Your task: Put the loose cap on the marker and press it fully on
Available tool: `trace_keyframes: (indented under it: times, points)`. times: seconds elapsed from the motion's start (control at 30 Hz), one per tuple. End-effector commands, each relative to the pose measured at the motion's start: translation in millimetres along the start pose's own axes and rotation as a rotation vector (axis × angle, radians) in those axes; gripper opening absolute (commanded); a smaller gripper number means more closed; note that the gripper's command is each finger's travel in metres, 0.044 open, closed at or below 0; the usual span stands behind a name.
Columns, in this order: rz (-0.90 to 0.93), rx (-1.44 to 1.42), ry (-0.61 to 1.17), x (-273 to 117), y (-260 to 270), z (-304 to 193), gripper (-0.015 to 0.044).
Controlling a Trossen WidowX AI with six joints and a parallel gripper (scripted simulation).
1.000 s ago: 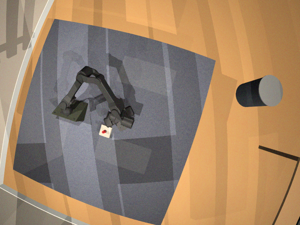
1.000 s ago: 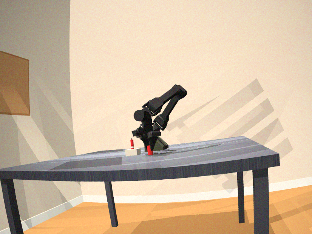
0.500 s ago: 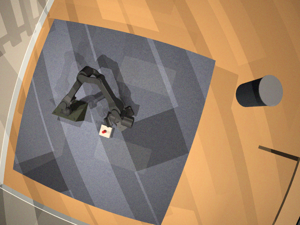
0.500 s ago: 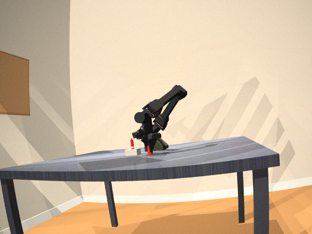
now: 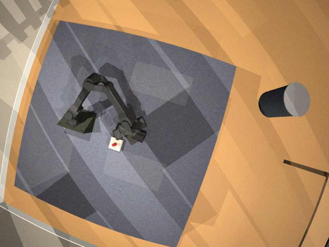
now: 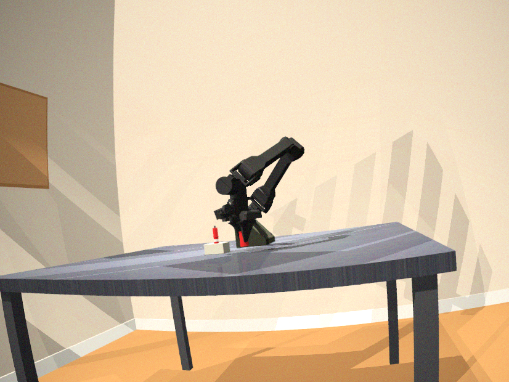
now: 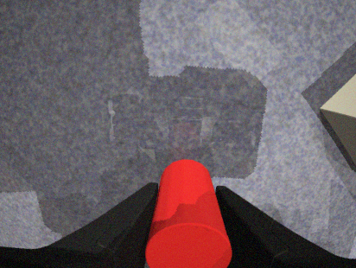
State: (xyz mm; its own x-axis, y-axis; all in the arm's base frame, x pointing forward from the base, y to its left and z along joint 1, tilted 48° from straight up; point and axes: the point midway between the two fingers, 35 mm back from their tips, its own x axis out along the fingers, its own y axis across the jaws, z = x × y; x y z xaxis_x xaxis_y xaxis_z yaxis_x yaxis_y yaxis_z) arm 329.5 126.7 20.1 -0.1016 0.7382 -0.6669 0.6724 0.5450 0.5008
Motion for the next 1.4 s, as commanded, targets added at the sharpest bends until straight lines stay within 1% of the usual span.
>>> trace_keyframes:
  times: [0.0, 0.27, 0.4, 0.9, 1.37]
  points:
    - [0.0, -0.007, -0.005, -13.5, 1.4, 0.8, 0.0]
    - [0.001, -0.007, -0.003, -36.5, 0.8, -0.2, 0.0]
    - [0.0, -0.006, -0.005, -39.6, -1.4, 1.2, 0.0]
    - [-0.013, -0.001, -0.025, -64.3, -51.7, 28.3, 0.0]
    - [-0.009, 0.0, -0.023, -84.3, -99.2, 42.1, 0.0]
